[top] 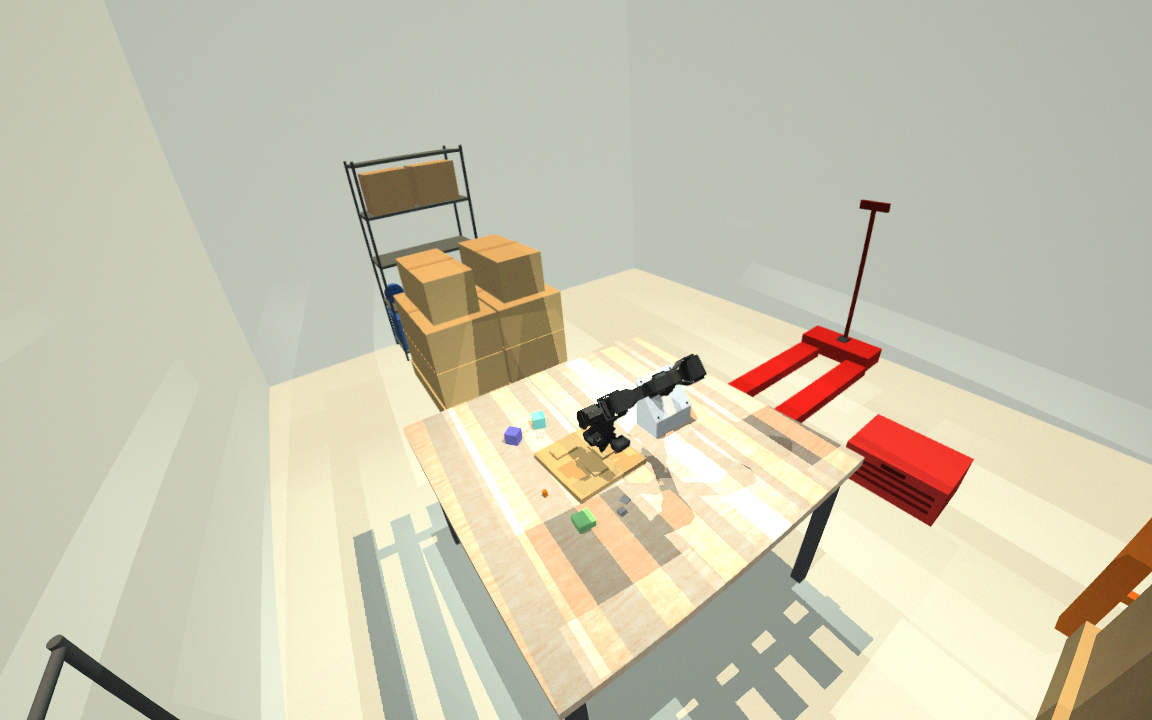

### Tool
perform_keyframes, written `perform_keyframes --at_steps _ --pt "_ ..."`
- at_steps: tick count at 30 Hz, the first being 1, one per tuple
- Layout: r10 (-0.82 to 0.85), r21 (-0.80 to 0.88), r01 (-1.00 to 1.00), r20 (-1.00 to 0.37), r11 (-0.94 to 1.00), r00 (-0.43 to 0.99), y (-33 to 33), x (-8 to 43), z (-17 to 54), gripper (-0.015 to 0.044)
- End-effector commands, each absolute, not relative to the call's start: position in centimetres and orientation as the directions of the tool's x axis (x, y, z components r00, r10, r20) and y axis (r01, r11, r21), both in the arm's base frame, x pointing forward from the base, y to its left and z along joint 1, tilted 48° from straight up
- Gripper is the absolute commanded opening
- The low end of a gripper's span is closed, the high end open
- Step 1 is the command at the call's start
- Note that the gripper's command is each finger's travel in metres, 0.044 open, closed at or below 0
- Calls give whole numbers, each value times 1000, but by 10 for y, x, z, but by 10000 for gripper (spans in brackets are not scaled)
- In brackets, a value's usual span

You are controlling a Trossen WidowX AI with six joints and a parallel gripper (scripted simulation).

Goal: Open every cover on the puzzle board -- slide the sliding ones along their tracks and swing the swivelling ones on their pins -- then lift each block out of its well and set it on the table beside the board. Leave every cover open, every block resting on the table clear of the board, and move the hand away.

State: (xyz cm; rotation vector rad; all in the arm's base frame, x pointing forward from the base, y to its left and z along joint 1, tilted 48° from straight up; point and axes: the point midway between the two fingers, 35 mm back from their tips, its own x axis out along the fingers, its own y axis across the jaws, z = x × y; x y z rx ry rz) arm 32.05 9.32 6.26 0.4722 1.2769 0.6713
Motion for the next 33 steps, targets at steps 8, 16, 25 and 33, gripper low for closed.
perform_keyframes --at_steps 8,16,25,33 --pt "741 739 -67 -671 671 24 95 294 33 0" --pt "741 739 -67 -671 671 24 95 294 33 0" --pt "741 739 -67 -671 671 24 95 294 33 0" --pt "741 738 -67 -671 671 24 96 294 32 0"
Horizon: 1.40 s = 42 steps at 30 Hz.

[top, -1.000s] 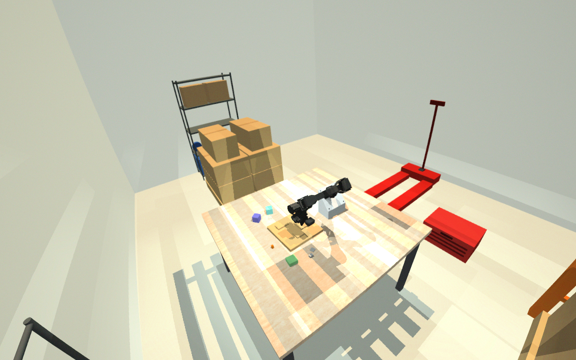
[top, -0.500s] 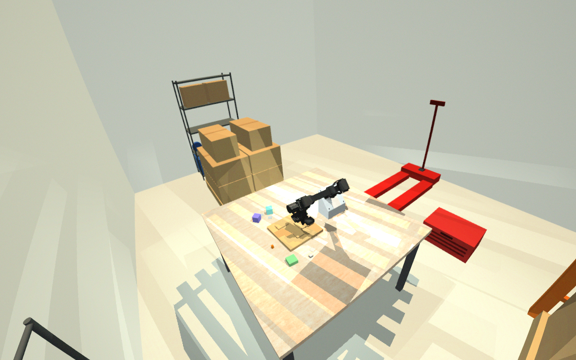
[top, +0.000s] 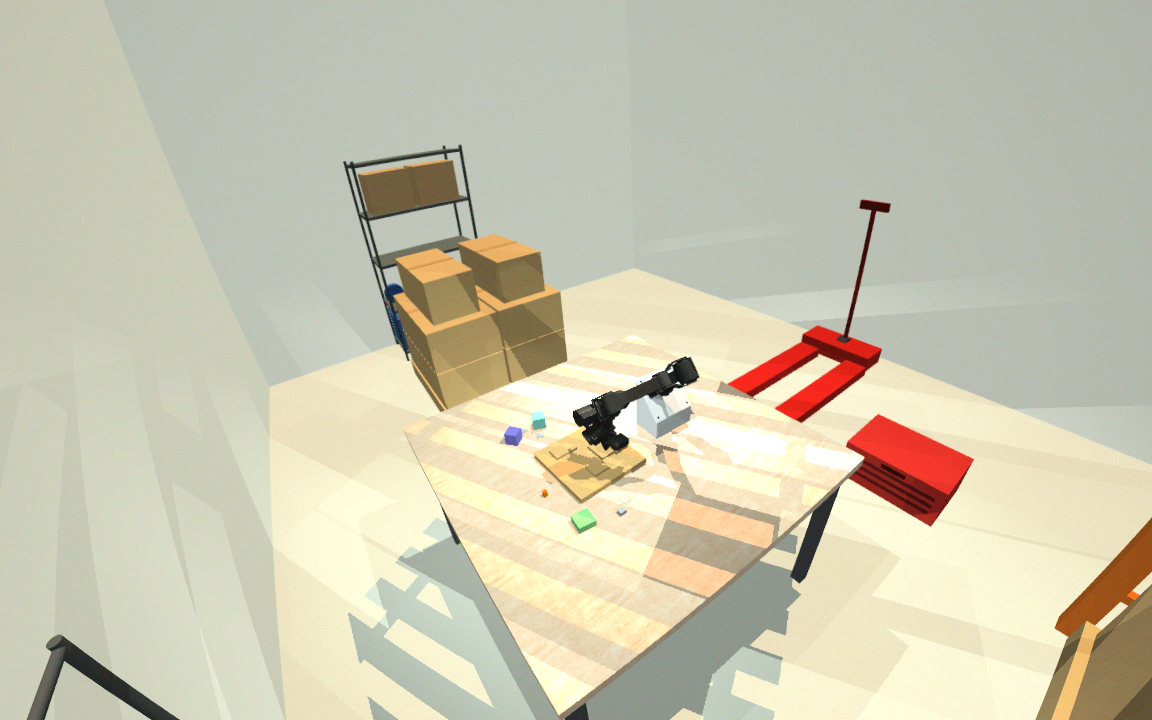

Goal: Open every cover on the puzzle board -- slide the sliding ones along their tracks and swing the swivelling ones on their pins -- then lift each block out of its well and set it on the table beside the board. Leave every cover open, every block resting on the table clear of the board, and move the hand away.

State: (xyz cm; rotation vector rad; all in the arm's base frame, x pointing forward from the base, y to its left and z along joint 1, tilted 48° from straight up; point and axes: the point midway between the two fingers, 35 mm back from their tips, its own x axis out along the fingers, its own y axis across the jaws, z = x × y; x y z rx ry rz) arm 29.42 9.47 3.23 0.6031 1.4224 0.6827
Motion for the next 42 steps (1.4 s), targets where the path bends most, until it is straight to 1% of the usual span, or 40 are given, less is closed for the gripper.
perform_keyframes --at_steps 1,42 --pt "741 738 -67 -671 671 24 96 294 31 0" --pt "741 738 -66 -671 671 24 127 296 4 0"
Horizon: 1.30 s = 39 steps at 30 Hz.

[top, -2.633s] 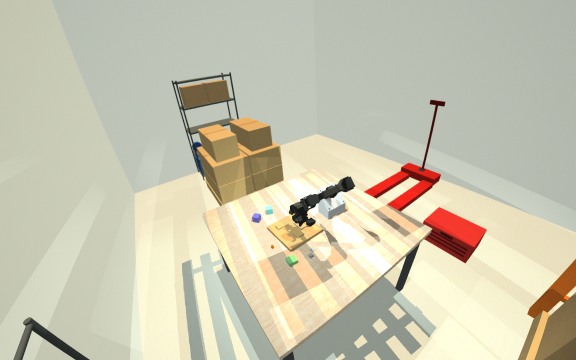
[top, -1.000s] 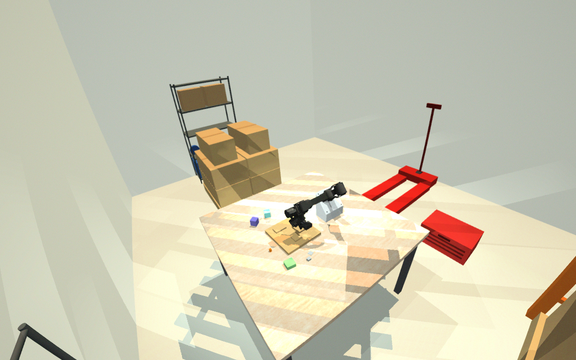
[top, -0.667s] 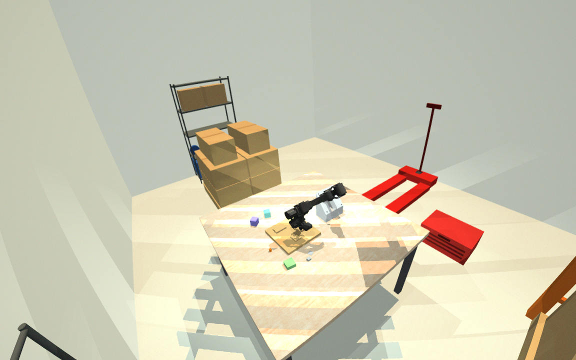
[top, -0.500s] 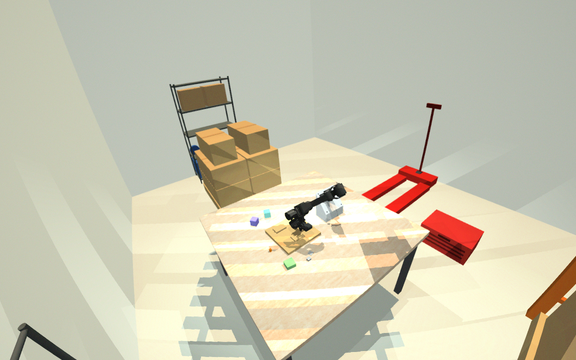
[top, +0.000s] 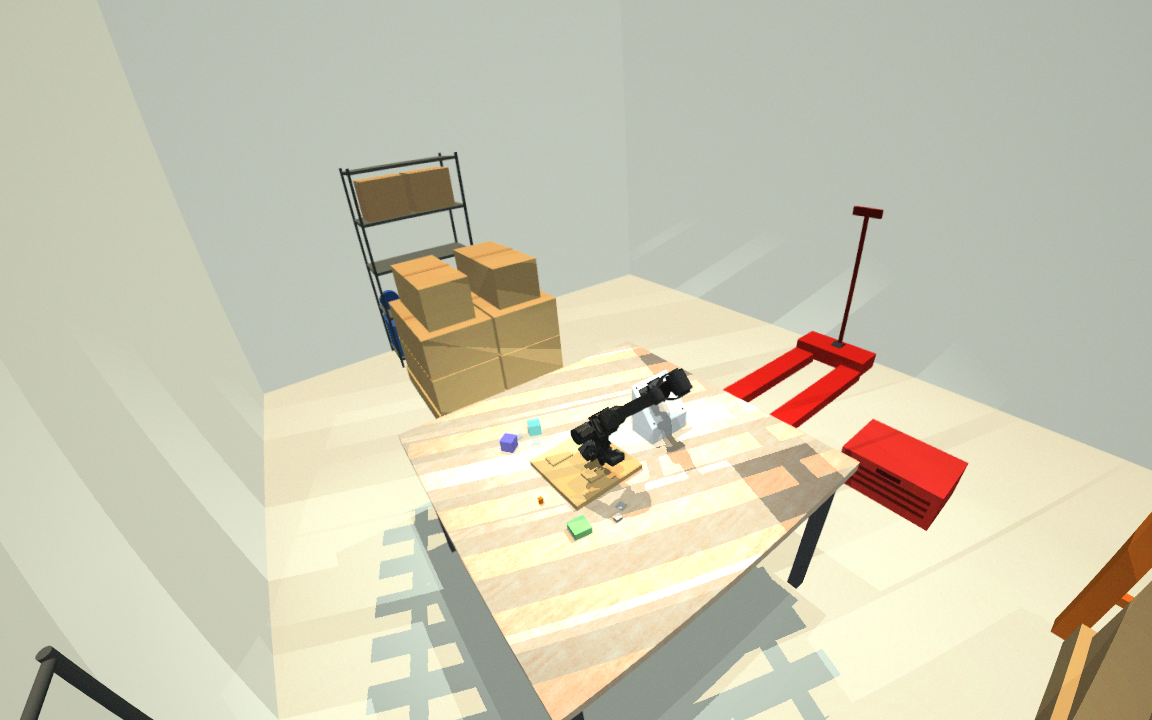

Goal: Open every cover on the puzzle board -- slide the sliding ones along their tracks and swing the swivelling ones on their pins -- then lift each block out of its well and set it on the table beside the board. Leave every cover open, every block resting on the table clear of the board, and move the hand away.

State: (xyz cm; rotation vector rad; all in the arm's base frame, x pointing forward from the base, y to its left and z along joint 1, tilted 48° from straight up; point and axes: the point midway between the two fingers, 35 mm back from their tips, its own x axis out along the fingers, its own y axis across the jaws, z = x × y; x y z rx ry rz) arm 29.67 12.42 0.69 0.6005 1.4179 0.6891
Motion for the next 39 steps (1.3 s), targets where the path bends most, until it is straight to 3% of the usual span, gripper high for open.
perform_keyframes --at_steps 1,39 --pt "741 738 -66 -671 671 24 127 295 3 0" --pt "743 740 -67 -669 669 25 139 316 -3 0"
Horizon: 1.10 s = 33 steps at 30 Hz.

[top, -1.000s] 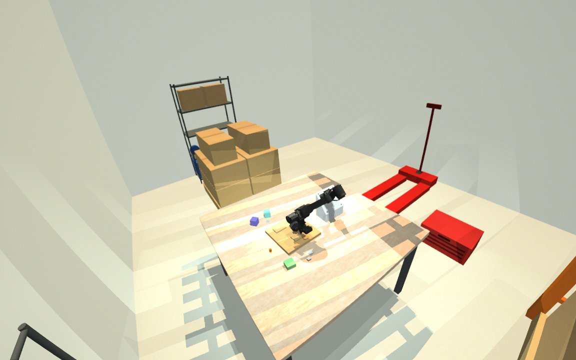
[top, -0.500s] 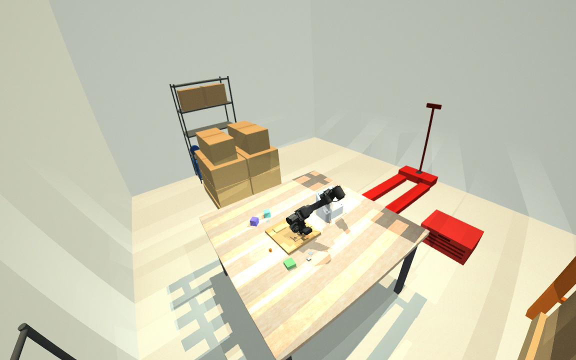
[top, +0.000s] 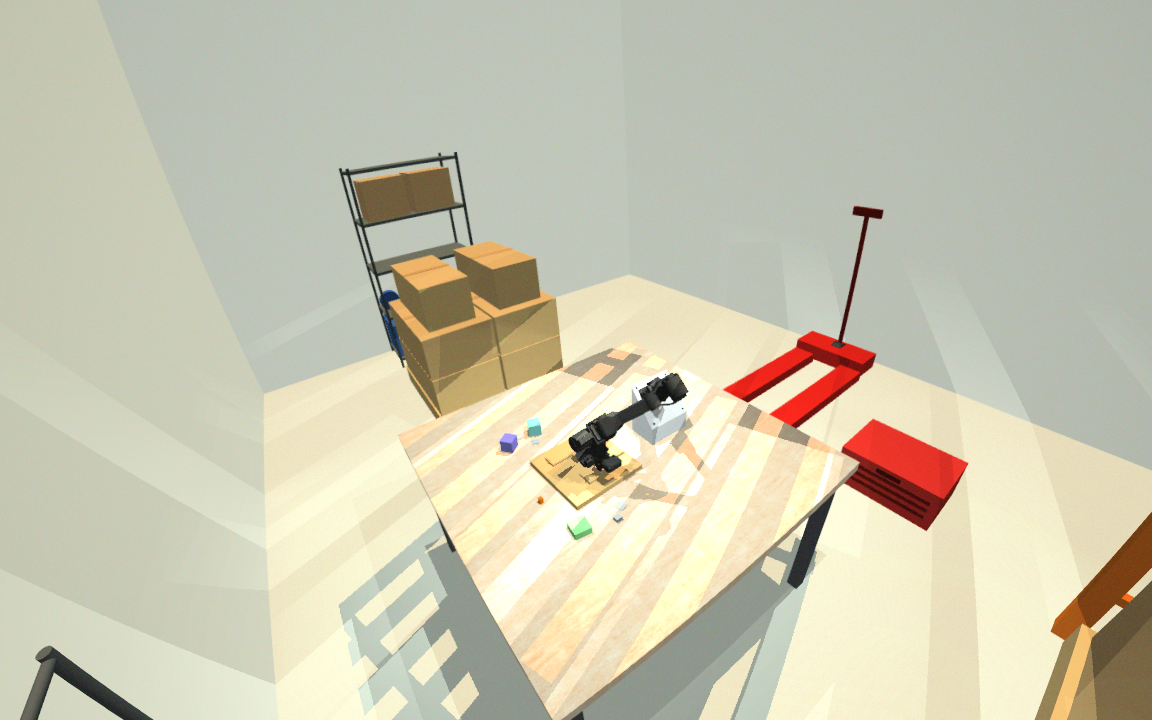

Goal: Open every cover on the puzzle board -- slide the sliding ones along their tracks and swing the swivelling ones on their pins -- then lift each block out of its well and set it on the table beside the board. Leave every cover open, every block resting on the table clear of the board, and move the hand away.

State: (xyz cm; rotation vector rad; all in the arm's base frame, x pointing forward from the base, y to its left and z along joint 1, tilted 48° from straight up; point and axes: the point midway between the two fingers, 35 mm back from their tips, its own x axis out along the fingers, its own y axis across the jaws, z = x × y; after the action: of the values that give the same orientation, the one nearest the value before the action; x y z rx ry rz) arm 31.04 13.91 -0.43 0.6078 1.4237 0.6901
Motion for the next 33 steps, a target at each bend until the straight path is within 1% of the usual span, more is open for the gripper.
perform_keyframes --at_steps 1,33 --pt "743 740 -67 -669 669 25 139 317 -3 0" --pt "743 740 -69 -669 669 26 141 349 0 0"
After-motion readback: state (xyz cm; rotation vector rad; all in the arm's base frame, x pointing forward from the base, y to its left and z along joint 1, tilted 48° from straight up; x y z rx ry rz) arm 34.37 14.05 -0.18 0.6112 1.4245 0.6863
